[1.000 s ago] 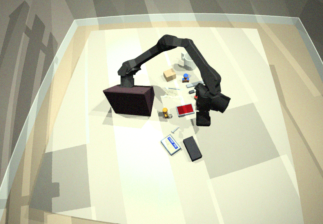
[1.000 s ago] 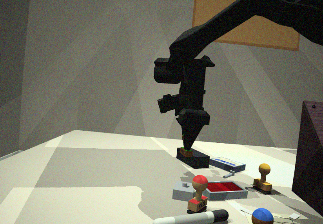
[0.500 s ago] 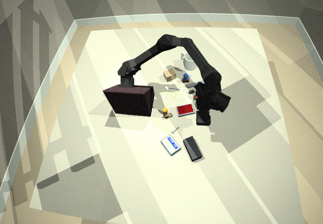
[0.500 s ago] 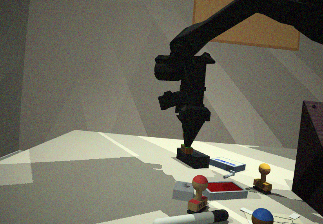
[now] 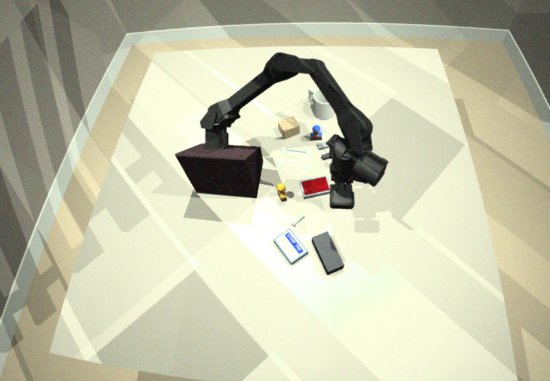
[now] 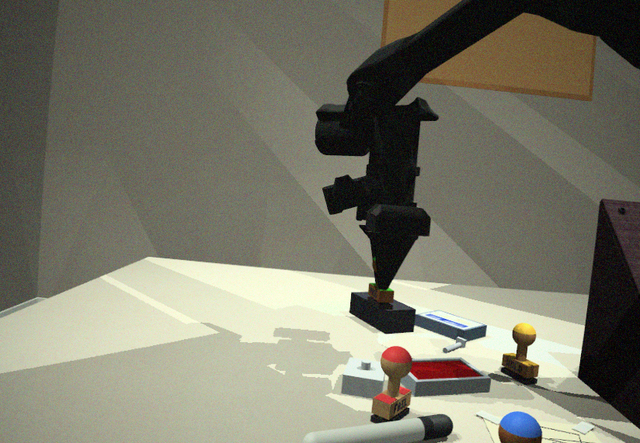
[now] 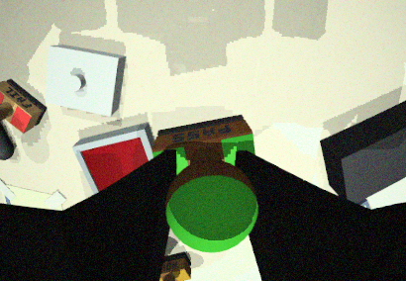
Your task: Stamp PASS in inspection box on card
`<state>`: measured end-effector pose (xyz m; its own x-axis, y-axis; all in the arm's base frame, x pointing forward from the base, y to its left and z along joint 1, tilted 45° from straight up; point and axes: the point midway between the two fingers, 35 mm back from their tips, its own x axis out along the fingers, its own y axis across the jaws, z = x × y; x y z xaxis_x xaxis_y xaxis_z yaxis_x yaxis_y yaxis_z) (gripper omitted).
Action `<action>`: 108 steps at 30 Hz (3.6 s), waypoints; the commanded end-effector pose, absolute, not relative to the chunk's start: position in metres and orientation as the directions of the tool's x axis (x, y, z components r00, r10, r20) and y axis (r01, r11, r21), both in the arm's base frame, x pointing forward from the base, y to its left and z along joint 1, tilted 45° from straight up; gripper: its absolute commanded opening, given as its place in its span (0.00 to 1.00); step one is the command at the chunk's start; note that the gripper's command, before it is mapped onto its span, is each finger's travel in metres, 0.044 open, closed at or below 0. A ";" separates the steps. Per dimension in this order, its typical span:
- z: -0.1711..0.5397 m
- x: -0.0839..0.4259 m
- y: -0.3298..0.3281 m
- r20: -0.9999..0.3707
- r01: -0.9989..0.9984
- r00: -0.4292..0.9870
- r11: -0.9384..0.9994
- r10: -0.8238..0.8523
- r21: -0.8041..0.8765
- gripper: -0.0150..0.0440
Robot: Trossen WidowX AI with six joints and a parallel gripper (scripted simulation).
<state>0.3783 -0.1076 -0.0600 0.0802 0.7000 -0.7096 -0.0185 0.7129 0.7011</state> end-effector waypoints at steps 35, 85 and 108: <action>-0.030 0.311 -0.062 -0.712 -0.021 0.077 0.715 0.698 0.698 0.25; -0.053 0.314 -0.038 -0.711 -0.022 0.079 0.715 0.698 0.699 0.25; -0.063 0.315 -0.028 -0.710 -0.022 0.080 0.713 0.700 0.700 0.25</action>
